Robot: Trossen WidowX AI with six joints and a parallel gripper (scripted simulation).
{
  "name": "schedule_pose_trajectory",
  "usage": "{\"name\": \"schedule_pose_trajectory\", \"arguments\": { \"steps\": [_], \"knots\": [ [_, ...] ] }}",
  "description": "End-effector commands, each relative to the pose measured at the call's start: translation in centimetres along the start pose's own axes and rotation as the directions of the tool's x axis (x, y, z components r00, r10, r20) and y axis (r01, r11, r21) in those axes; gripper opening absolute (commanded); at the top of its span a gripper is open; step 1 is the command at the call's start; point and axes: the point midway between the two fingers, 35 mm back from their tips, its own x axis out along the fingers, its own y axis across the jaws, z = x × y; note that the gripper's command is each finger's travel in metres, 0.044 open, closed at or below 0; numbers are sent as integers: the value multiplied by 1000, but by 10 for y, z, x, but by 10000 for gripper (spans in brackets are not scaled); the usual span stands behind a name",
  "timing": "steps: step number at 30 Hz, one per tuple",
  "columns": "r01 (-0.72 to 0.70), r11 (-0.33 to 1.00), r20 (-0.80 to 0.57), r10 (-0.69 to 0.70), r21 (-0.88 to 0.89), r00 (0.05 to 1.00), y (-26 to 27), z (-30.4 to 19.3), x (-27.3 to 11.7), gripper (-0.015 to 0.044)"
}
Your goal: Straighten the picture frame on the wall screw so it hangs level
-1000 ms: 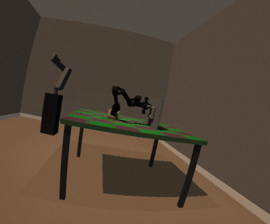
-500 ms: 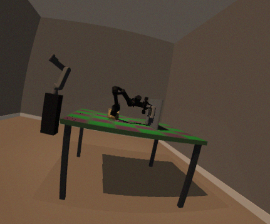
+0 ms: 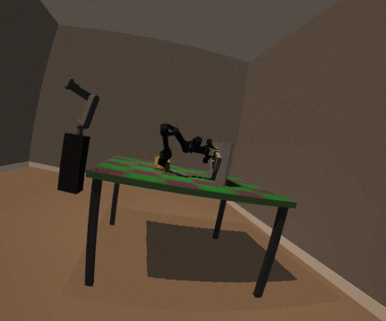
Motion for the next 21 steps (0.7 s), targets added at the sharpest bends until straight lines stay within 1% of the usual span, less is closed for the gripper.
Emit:
{"name": "schedule_pose_trajectory", "arguments": {
  "steps": [1,8,15,18,21],
  "knots": [
    [-1,1000,-1,1,8,1000,0,0,-1,260],
    [-2,985,-4,2,171,1000,6,7,-47,260],
    [-1,938,-8,4,348,1000,-1,2,-92,260],
    [-1,924,-8,5,383,1000,-5,0,-100,260],
    [-11,932,-1,12,362,1000,5,3,-96,260]
  ]
}}
